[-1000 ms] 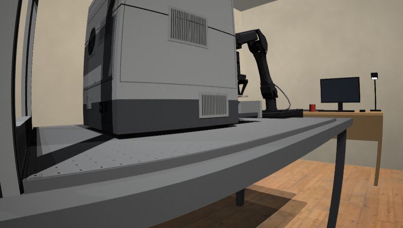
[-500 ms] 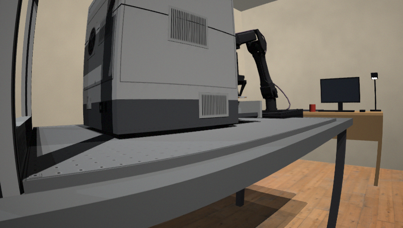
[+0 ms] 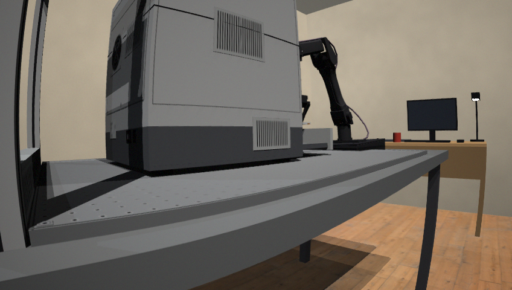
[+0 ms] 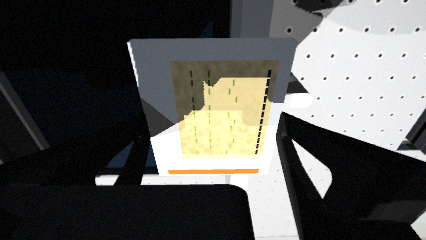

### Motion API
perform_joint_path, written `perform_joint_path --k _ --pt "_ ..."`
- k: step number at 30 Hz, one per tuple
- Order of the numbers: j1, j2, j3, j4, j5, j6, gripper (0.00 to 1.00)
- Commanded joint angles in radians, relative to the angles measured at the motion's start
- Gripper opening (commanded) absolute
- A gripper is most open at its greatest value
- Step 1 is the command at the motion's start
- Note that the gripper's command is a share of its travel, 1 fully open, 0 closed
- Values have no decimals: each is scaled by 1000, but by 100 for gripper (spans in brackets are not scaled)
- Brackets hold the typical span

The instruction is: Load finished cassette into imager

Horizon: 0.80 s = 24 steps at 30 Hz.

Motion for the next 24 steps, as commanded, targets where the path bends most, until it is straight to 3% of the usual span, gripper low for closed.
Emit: perform_joint_path --k 1,8,11,13,24 --pt "-7 13 59 -25 0 -10 0" --pt "-5 50 111 -39 -1 -11 0" --pt "-5 20 118 -41 0 -10 0" --pt "-7 67 134 -45 -1 -11 0" --pt "-7 125 223 -72 -1 -12 0"
